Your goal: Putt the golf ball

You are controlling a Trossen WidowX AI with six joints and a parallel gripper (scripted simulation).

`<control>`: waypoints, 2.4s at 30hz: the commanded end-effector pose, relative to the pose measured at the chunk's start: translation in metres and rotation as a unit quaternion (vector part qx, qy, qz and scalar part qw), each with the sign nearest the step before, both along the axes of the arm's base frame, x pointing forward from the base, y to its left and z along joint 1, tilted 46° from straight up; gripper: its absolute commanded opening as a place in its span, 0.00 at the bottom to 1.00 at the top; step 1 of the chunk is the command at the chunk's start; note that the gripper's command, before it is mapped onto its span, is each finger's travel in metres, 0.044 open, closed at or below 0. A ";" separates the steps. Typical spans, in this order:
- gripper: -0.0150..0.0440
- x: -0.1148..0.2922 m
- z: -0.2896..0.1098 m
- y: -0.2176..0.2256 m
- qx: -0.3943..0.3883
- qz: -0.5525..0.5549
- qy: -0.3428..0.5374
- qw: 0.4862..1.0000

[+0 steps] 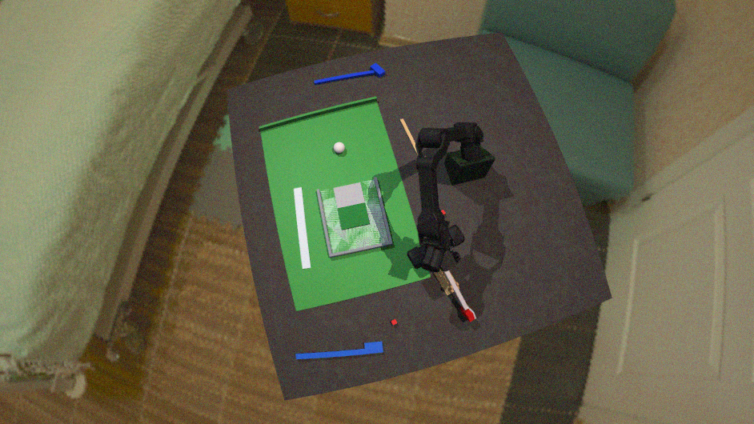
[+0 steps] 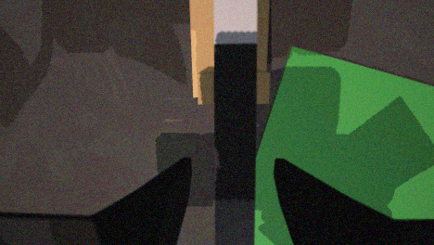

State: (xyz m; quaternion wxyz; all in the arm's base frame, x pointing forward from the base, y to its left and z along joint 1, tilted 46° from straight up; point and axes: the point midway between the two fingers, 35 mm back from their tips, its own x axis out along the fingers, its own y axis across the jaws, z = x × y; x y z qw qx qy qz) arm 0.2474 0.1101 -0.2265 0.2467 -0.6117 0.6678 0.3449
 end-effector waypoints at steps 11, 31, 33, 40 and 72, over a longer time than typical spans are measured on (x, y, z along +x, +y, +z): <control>0.25 0.001 0.001 0.001 0.000 0.000 0.000 1.000; 0.25 0.014 0.068 0.063 0.000 -0.001 -0.001 1.000; 0.25 0.019 0.075 0.060 0.003 -0.011 -0.010 1.000; 0.25 0.044 0.108 0.041 0.015 -0.064 -0.056 0.996; 0.25 0.091 0.261 -0.096 0.018 -0.285 -0.255 0.924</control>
